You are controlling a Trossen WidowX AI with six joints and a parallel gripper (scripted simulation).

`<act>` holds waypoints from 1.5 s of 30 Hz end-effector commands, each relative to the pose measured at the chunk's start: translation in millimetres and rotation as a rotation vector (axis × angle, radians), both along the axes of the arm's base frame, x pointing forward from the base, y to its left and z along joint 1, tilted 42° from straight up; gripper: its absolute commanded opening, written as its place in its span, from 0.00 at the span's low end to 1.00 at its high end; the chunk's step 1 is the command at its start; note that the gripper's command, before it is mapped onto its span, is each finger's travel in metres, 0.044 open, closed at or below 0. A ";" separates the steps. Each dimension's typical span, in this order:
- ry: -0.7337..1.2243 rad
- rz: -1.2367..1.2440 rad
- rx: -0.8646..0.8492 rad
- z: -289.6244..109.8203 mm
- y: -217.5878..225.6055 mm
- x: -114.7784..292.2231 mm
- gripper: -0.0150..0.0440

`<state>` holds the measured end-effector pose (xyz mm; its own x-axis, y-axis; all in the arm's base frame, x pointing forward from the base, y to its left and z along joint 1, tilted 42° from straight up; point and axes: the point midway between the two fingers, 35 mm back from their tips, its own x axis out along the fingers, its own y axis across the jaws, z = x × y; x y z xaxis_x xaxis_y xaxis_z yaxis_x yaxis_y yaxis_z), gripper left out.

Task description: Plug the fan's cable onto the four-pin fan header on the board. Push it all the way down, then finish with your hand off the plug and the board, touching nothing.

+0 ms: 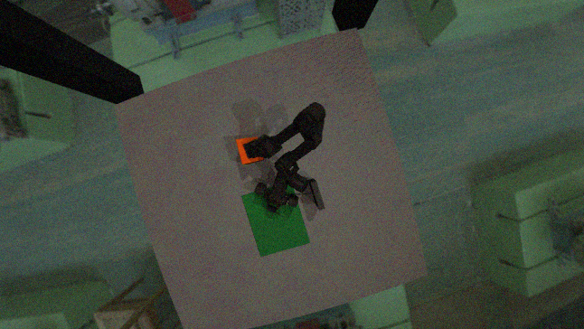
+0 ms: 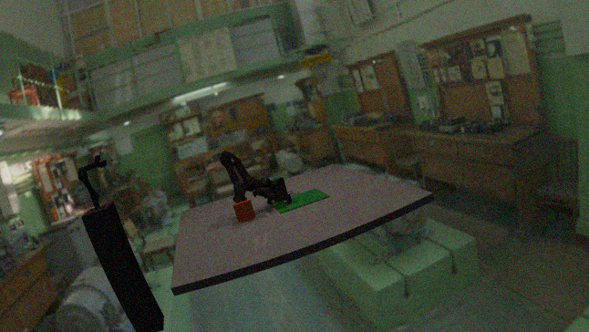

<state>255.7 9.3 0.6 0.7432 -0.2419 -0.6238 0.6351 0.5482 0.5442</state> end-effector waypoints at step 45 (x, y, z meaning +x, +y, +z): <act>0.007 -0.002 0.006 22.3 10.4 -10.8 0.60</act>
